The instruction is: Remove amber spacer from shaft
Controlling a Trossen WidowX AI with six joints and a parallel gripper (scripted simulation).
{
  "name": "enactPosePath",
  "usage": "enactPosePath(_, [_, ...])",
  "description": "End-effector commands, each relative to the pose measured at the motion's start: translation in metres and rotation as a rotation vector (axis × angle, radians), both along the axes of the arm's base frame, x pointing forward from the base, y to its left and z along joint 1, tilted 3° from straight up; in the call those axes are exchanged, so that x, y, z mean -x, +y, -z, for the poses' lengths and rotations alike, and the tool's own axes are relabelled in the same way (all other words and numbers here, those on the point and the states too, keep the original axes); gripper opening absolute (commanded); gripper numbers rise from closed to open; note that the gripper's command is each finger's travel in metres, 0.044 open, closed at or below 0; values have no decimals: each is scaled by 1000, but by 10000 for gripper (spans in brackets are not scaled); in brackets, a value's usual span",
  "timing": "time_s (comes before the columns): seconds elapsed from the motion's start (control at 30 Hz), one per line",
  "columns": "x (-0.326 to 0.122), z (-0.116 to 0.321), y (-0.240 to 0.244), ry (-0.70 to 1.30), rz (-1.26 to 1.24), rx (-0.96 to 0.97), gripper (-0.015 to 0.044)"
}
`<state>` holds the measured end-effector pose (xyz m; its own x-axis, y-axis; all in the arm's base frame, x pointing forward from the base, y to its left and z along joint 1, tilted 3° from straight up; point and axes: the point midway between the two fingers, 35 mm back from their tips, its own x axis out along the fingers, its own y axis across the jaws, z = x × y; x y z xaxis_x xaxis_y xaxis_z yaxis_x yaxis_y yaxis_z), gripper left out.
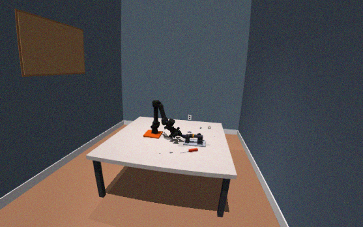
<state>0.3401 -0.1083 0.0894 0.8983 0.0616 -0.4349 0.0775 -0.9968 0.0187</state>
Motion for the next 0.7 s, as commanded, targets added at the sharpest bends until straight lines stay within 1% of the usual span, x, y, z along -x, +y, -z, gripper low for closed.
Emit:
enactPosePath(0.0, [1, 0, 0, 1, 0, 3, 0])
enactPosePath(0.67, [3, 0, 0, 1, 0, 3, 0])
